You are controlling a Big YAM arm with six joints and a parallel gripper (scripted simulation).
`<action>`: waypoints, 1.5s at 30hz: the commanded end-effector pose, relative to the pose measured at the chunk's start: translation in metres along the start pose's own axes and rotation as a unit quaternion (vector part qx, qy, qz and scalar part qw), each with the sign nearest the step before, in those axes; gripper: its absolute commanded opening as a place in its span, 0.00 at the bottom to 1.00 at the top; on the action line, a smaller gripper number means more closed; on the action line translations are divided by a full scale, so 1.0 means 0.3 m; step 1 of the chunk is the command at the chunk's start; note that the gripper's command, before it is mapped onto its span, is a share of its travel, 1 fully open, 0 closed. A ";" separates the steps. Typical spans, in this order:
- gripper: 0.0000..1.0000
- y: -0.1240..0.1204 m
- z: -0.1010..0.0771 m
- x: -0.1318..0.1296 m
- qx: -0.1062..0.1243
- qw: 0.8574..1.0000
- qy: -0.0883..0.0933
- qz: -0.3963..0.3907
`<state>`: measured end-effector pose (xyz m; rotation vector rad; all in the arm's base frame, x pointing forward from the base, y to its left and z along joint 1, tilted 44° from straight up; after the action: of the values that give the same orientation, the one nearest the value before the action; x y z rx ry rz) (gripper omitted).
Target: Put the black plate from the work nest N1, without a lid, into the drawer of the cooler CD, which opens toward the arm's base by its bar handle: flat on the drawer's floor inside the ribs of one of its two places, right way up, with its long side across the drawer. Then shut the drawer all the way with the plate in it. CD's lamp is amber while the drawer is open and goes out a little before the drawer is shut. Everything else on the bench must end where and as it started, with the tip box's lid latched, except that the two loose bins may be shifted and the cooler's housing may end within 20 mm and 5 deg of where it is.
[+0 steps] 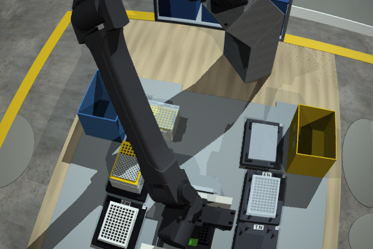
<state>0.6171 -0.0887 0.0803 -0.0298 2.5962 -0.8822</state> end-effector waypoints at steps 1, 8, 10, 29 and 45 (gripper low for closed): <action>0.00 -0.004 -0.036 -0.040 -0.001 1.000 -0.014 0.000; 0.00 -0.004 -0.036 -0.040 -0.001 1.000 -0.014 0.000; 0.00 -0.004 -0.036 -0.040 -0.001 1.000 -0.014 0.000; 0.00 -0.013 0.004 -0.040 0.001 1.000 -0.014 0.000; 0.00 0.010 0.025 -0.029 -0.002 1.000 -0.010 -0.006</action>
<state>0.6200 -0.0930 0.0753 -0.0320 2.5958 -0.8818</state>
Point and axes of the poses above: the point where the finger pads meet when closed, its own z axis out along the fingers, its own x axis across the jaws, y = z × x, the point moved 7 cm from there along -z, back along the fingers, and after that the axes turned 6 degrees about -z, right-handed, at the moved point
